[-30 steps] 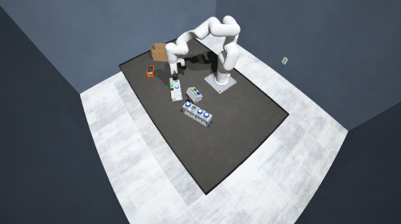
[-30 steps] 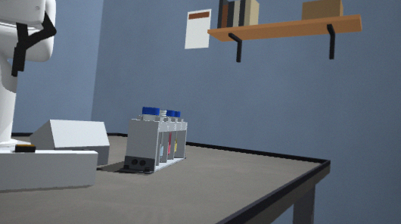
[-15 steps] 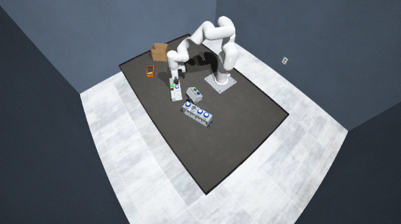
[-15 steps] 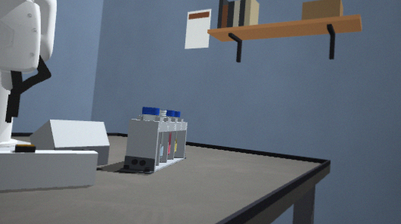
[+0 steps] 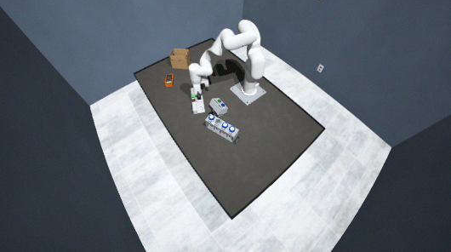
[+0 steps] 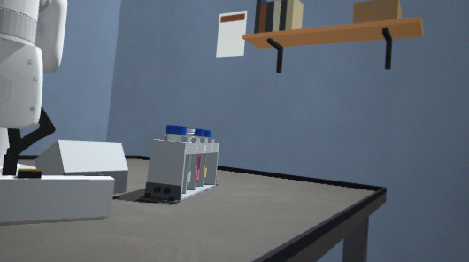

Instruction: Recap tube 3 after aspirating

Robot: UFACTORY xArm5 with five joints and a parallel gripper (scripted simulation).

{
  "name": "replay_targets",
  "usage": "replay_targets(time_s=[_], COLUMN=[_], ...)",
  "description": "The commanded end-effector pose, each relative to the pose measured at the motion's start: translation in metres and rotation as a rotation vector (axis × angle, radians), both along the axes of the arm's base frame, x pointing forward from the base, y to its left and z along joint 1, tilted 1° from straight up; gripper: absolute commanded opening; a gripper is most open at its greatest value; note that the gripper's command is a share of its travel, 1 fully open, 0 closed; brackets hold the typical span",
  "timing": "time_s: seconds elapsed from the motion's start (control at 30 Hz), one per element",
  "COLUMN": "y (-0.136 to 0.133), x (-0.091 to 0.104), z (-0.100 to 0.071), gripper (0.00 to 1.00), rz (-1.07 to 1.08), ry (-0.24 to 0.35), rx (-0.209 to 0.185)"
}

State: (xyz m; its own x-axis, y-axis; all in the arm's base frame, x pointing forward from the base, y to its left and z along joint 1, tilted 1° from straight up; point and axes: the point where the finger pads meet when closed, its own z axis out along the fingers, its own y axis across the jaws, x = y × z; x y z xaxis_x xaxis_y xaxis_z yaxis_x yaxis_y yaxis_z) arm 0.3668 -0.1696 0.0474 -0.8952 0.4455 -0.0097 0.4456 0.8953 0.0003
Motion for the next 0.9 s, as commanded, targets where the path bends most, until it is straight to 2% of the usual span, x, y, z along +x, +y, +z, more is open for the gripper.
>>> replay_targets(time_s=[0.0,0.87], y=[-0.001,-0.001], x=[0.002,0.002], z=[-0.001,-0.011], gripper=[0.46,0.46], rz=[0.0,0.0], ry=[-0.002,-0.002], rx=[-0.009,-0.009])
